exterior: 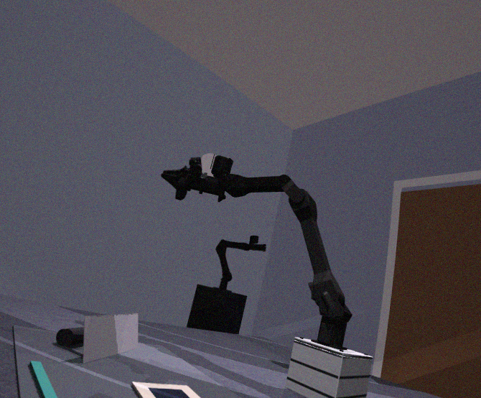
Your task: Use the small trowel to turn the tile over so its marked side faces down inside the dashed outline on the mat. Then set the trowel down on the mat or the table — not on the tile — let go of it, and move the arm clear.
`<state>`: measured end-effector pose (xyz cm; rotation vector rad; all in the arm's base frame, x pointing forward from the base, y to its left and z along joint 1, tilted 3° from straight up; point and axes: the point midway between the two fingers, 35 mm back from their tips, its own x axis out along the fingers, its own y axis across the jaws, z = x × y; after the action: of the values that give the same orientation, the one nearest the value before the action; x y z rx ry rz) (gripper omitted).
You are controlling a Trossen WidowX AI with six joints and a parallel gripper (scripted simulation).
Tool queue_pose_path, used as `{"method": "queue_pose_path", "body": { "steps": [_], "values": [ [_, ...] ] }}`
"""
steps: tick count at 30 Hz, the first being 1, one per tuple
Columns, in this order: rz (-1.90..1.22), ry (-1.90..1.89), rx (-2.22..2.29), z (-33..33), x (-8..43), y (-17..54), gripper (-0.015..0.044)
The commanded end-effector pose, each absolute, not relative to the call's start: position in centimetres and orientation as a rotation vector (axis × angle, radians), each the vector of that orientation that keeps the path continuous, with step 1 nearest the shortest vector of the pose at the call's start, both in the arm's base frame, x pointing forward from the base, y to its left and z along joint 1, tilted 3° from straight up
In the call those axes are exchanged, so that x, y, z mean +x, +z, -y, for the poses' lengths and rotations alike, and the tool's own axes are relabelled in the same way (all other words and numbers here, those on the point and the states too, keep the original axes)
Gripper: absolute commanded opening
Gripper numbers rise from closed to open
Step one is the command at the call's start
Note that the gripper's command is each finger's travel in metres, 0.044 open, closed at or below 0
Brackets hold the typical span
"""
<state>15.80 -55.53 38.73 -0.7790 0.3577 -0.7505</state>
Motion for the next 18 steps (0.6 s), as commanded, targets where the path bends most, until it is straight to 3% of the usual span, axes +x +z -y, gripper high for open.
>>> {"method": "queue_pose_path", "body": {
  "steps": [1, 18],
  "values": [
    [-0.441, -0.704, -0.802, 55.6, 17.7, 36.2, 0.0100],
    [-0.734, -0.485, -0.943, 54.9, 22.5, 28.3, 0.0100]
  ]
}}
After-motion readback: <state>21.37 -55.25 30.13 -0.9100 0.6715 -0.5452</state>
